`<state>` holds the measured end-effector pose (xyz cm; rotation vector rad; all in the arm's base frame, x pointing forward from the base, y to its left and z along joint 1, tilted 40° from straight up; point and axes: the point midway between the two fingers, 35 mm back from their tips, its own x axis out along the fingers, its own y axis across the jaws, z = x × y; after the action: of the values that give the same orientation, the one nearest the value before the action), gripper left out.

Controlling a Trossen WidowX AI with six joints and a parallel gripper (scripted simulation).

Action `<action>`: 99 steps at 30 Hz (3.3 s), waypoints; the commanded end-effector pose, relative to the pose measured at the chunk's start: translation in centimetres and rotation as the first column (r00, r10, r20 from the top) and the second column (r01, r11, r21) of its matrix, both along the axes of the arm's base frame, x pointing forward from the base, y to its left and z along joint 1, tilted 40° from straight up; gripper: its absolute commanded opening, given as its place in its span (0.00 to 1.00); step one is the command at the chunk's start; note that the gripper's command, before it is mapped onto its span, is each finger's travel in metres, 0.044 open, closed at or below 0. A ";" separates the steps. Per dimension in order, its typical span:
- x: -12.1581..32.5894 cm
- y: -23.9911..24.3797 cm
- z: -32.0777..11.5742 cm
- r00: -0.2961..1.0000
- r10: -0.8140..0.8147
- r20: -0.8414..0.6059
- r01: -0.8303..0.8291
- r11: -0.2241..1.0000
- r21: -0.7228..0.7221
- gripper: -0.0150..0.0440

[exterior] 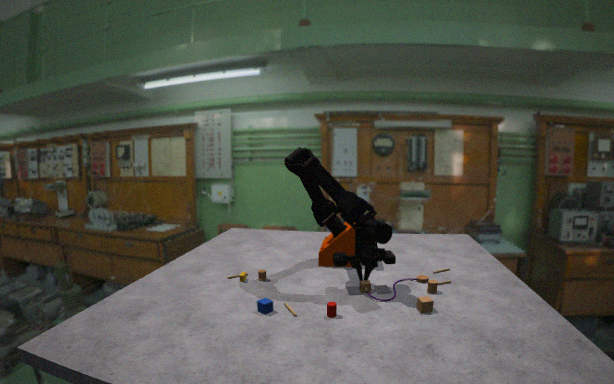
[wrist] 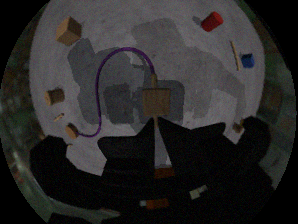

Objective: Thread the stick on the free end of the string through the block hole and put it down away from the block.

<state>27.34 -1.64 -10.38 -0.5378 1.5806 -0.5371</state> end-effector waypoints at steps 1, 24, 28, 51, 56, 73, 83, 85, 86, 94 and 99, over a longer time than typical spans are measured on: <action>0.0 0.1 0.0 1.000 -0.007 0.006 0.007 1.000 -0.001 0.25; -2.4 0.5 0.3 1.000 -0.017 0.012 0.017 1.000 -0.012 0.25; -3.0 0.6 0.3 1.000 -0.017 0.012 0.017 1.000 -0.017 0.25; -6.4 0.7 0.4 1.000 -0.002 -0.004 0.002 0.999 -0.040 0.25; -7.1 0.7 0.4 1.000 0.000 -0.005 0.000 0.999 -0.045 0.25; -8.9 0.6 0.8 1.000 0.020 -0.023 -0.021 0.998 -0.056 0.25; -10.4 -0.4 0.0 1.000 0.018 -0.020 -0.018 1.000 -0.008 0.25; -10.4 -0.4 0.0 1.000 0.018 -0.020 -0.018 1.000 -0.007 0.25; -10.3 -0.4 0.1 1.000 0.015 -0.024 -0.016 1.000 -0.023 0.30; -9.7 1.2 1.7 1.000 0.016 -0.023 -0.017 1.000 -0.018 0.61; -9.5 4.9 6.2 1.000 0.016 -0.023 -0.016 1.000 -0.017 0.61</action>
<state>17.43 1.00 -6.76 -0.5872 1.6080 -0.5394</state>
